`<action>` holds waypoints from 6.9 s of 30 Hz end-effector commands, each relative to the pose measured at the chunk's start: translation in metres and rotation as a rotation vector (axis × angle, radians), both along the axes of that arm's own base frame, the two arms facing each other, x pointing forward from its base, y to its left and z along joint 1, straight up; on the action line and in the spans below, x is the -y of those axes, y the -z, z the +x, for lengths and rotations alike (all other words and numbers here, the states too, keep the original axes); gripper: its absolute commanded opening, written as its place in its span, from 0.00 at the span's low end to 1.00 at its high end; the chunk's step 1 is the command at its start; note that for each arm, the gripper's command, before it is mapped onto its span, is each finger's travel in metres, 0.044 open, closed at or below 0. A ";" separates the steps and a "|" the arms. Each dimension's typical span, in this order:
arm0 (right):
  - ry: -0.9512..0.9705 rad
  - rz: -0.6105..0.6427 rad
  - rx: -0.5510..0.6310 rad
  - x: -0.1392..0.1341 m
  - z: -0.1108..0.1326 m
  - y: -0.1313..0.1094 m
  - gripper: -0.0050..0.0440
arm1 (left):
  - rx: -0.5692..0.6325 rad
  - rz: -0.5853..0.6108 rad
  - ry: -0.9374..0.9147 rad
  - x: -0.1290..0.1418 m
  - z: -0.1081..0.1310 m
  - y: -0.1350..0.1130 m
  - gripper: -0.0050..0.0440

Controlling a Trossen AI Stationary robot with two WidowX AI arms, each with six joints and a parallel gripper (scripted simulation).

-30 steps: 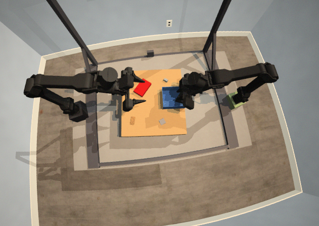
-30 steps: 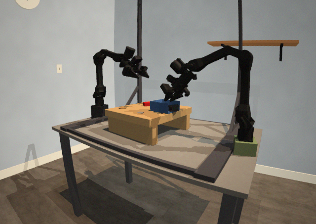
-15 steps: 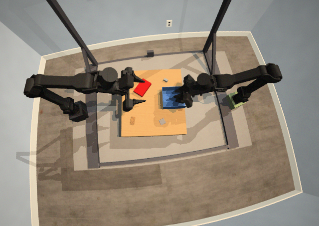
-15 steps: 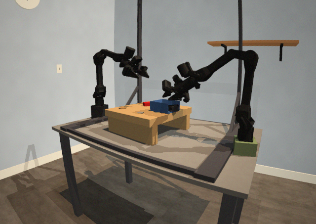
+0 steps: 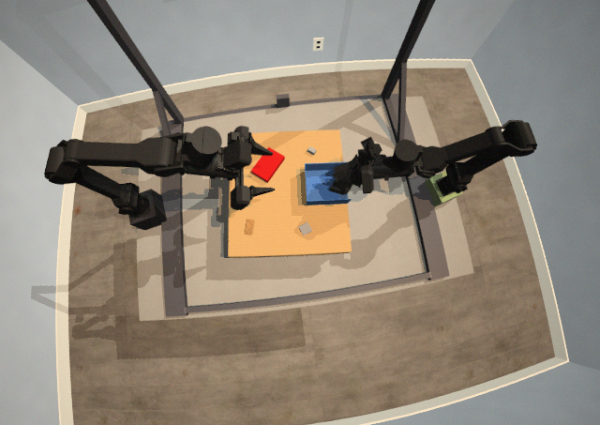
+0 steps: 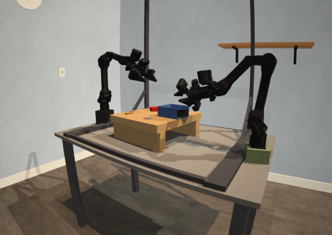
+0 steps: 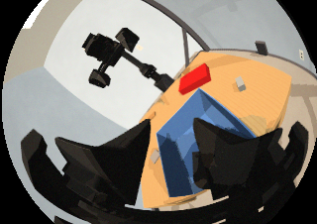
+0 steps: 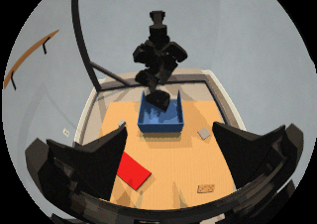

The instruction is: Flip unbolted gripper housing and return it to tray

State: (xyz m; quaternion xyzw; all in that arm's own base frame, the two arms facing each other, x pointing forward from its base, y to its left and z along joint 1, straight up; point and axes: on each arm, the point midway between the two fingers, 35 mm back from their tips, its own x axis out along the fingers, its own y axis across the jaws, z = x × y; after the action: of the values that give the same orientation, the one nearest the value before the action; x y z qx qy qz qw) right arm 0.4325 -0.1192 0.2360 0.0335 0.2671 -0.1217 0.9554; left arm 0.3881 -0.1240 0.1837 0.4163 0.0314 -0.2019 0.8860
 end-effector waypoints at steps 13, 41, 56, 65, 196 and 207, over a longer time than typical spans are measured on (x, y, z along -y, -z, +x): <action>-0.006 -0.006 0.023 0.000 0.001 -0.010 1.00 | 0.377 0.254 0.030 -0.027 -0.024 -0.009 0.51; -0.006 -0.006 0.023 0.000 0.001 -0.010 1.00 | 0.362 0.641 0.096 -0.034 -0.086 0.077 0.51; -0.006 -0.006 0.023 0.000 0.001 -0.010 1.00 | 0.364 0.640 0.095 -0.021 -0.049 0.076 0.45; -0.006 -0.006 0.023 0.000 0.001 -0.010 1.00 | 0.364 0.640 0.095 -0.021 -0.049 0.076 0.35; -0.006 -0.006 0.023 0.000 0.001 -0.010 1.00 | 0.365 0.638 0.097 -0.030 -0.075 0.006 0.34; -0.006 -0.006 0.023 0.000 0.001 -0.010 1.00 | 0.364 0.639 0.097 -0.033 -0.086 0.006 0.34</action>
State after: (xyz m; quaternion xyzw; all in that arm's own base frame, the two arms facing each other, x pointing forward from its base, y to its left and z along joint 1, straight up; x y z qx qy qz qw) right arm 0.4325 -0.1192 0.2360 0.0335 0.2671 -0.1217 0.9554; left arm 0.3051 -0.0909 0.1703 0.7019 -0.0761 -0.1517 0.6918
